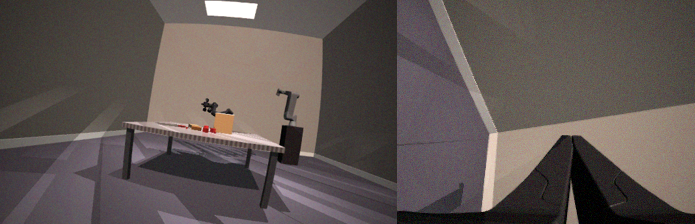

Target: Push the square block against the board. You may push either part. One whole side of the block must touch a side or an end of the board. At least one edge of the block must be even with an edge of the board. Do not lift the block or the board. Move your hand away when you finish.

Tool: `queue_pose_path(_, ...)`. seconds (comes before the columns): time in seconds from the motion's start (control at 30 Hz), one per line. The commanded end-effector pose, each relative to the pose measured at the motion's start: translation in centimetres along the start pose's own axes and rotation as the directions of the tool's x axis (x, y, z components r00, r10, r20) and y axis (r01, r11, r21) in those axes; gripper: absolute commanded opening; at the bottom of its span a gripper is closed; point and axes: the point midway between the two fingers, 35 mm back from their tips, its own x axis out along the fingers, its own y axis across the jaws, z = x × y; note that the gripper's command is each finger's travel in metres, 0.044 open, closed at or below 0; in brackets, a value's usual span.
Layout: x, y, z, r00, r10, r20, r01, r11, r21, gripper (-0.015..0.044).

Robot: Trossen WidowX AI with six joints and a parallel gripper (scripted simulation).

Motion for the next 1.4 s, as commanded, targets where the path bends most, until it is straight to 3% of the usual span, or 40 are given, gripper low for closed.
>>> queue_pose_path(0.0,-1.6,-3.0,-1.9,0.997,-0.053,-0.057,0.047,0.994,-0.101,0.0)
queue_pose_path(0.2,-4.1,-6.0,-4.0,0.989,-0.093,-0.118,0.077,0.987,-0.139,0.0)
queue_pose_path(0.7,-12.1,-16.9,-7.9,0.923,-0.293,-0.248,0.169,0.891,-0.422,0.0)
queue_pose_path(1.37,-21.0,-27.9,-7.6,0.809,-0.495,-0.318,0.047,0.593,-0.804,0.0)
